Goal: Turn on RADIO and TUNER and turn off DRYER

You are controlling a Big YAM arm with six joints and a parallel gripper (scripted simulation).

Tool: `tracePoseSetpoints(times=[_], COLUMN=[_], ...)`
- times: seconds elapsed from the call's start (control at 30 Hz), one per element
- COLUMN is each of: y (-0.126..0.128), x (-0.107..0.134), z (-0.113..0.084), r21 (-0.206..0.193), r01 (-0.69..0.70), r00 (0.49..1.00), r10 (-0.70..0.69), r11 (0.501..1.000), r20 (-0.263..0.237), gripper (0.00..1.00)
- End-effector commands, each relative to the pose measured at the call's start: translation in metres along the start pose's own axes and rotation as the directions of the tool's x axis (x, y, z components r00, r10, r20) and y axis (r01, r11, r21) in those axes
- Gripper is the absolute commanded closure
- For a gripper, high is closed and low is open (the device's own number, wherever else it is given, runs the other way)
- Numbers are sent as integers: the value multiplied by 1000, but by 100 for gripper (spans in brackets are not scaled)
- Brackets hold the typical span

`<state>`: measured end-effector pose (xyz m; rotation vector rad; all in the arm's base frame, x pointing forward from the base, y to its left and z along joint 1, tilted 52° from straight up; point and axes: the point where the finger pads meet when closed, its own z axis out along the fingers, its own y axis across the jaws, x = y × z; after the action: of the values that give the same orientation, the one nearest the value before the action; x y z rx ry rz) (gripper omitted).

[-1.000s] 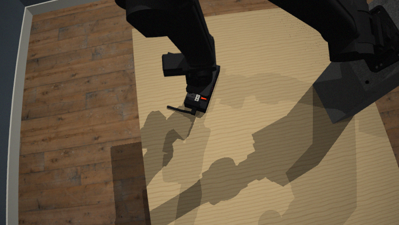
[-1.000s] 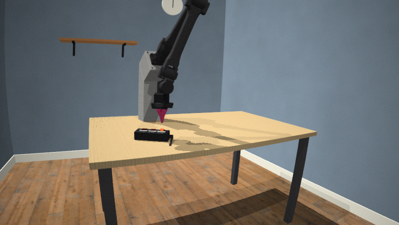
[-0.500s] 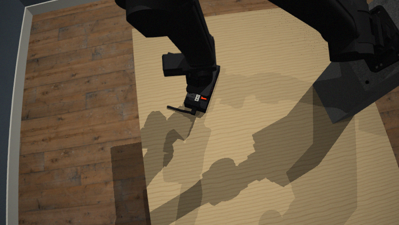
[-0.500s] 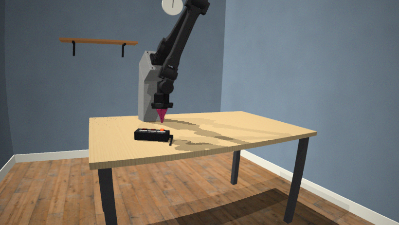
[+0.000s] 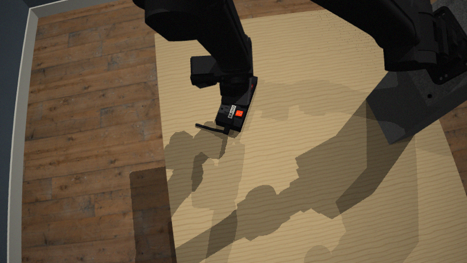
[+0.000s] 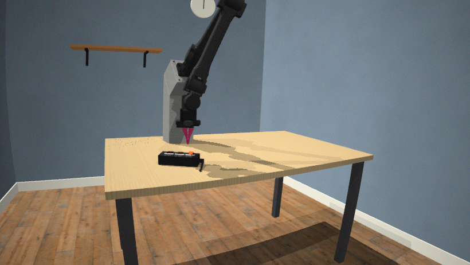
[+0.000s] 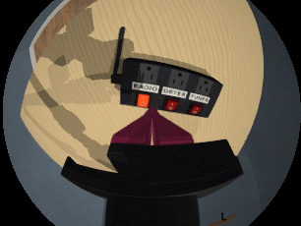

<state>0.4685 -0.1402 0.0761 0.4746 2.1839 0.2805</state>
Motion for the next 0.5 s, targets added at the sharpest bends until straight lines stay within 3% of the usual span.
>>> tracePoseSetpoints(times=[0.0,0.23,0.3,0.33,0.47], y=[-22,-53,-53,-57,-72], x=[12,16,16,16,23], z=[-2,-6,-6,-6,-10], r21=[11,2,2,3,-1], r01=[252,554,554,638,765], r00=[968,832,832,770,644], r10=[-252,-554,-554,-638,-765], r11=[968,832,832,770,644], r20=[-13,-13,-13,-18,-16], gripper=[100,100,100,100,100])
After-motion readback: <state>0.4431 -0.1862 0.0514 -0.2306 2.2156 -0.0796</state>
